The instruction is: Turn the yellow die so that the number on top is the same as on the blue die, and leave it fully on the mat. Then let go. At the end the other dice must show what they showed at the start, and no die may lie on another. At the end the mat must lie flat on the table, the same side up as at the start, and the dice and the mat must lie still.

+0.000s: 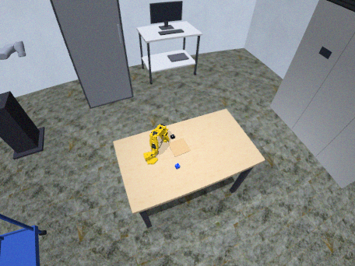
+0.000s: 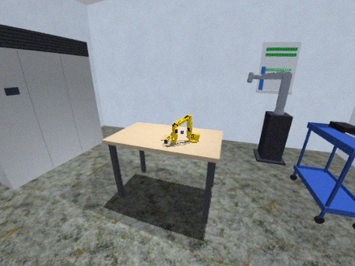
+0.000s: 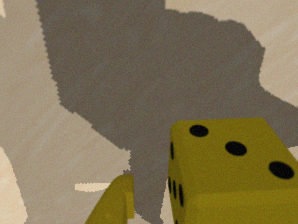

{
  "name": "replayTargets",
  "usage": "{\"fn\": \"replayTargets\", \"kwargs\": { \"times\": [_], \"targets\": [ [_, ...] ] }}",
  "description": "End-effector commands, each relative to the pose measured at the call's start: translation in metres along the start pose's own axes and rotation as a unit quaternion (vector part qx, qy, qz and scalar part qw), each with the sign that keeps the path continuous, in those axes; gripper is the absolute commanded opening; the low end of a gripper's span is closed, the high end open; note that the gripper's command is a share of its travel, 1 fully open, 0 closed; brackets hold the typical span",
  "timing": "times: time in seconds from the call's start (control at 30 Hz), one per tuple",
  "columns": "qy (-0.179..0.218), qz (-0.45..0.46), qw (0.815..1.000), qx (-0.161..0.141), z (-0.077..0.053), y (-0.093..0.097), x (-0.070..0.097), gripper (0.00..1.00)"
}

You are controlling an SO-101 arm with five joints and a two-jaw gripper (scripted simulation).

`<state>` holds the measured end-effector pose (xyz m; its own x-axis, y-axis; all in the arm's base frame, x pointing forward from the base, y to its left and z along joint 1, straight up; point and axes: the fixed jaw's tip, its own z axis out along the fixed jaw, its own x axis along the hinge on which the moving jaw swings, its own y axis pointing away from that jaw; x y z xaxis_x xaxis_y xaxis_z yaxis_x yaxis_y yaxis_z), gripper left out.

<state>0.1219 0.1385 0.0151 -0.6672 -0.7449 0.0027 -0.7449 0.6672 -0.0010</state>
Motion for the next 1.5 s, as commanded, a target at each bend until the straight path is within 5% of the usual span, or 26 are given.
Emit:
{"fn": "replayTargets", "kwargs": {
  "times": [0.0,1.47],
  "targets": [
    [-0.031,-0.004,1.000,0.001,-0.009,0.000,-0.009,0.34],
    [-0.031,-0.004,1.000,0.002,-0.009,-0.011,-0.009,0.16]
  ]
}}
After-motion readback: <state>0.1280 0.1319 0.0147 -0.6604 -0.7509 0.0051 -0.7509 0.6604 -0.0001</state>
